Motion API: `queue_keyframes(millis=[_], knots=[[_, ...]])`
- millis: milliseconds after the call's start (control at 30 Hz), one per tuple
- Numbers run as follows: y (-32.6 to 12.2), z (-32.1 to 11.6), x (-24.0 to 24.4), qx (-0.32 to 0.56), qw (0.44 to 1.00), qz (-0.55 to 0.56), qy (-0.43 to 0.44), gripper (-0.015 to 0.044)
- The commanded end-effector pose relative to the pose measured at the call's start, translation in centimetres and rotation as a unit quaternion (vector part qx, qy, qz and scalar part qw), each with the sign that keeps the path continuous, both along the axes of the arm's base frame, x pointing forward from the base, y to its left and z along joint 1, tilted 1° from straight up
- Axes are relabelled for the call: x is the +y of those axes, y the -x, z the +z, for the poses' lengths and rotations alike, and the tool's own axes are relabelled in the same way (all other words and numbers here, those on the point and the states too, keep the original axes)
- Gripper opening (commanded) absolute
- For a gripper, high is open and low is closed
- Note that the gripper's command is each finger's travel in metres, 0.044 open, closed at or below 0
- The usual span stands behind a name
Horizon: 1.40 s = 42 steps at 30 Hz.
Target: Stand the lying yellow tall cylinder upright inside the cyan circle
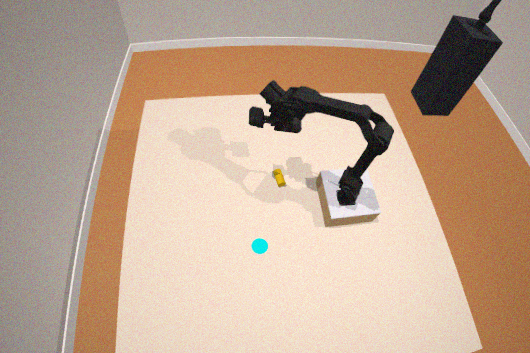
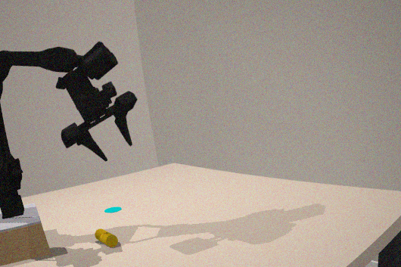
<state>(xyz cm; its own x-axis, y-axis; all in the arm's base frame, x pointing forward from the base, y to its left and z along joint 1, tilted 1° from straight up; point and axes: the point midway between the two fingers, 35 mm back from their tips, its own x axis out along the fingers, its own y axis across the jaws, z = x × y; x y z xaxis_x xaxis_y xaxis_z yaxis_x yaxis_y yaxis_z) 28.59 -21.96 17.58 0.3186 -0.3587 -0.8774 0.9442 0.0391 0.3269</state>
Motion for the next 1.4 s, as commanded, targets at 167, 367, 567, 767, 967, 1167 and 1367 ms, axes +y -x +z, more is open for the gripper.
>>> queue_keyframes(millis=[167,367,567,767,967,1167,1367], knots=[[2.1,-6.1,2.8,0.104,0.989,0.062,-0.082,0.0309],[4.1,-9.5,5.0,0.166,0.971,0.101,-0.140,0.0309],[4.6,-10.3,5.5,0.180,0.965,0.110,-0.154,0.0309],[4.3,-15.4,5.1,0.186,0.963,0.117,-0.155,0.0309],[4.5,-20.9,5.3,0.181,0.965,0.111,-0.154,0.0309],[4.5,-21.2,5.3,0.180,0.965,0.110,-0.154,0.0231],[4.5,-21.2,5.3,0.180,0.965,0.110,-0.154,0.0105]])
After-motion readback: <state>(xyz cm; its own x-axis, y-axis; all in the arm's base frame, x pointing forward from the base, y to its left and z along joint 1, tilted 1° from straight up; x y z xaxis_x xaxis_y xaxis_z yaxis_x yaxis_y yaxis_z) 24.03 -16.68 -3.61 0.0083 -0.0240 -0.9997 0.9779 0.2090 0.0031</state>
